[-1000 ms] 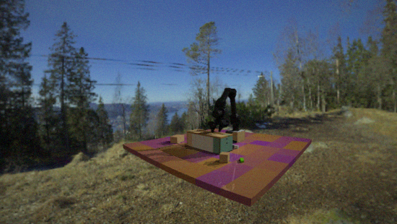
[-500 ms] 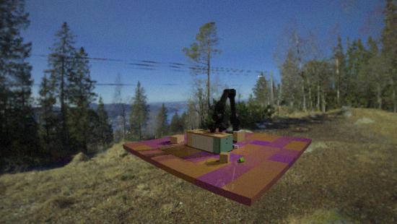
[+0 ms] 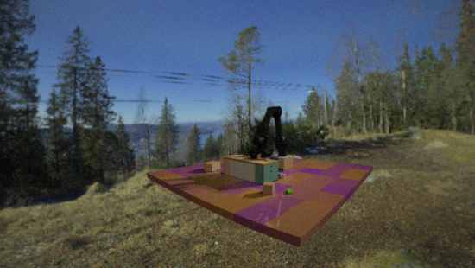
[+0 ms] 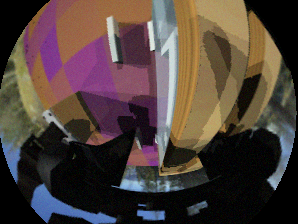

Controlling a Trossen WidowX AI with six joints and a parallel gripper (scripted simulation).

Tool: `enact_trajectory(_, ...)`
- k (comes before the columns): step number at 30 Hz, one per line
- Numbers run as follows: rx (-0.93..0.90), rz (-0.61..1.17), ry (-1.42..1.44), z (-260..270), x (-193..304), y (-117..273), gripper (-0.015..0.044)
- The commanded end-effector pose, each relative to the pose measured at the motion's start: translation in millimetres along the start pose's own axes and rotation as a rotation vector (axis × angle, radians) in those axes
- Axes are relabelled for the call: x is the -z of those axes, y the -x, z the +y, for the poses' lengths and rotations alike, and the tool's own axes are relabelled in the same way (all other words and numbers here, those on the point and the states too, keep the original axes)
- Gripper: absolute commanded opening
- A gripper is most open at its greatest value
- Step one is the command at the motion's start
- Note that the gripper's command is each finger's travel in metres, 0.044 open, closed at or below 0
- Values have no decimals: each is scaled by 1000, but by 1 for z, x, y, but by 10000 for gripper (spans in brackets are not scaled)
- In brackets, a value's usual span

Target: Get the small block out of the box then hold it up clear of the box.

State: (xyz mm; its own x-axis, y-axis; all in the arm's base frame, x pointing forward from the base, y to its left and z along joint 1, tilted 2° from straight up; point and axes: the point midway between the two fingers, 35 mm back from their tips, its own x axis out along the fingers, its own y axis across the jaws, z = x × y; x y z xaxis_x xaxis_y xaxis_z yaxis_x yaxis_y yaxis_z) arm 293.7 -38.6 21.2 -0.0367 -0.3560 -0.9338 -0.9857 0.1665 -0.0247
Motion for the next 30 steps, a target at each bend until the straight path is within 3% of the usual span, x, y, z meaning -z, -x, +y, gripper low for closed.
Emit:
enact_trajectory(1, -1, 3, -3, 1, 12, -4, 400)
enact_trajectory(30, -1, 10, -3, 1, 85, -29, 400)
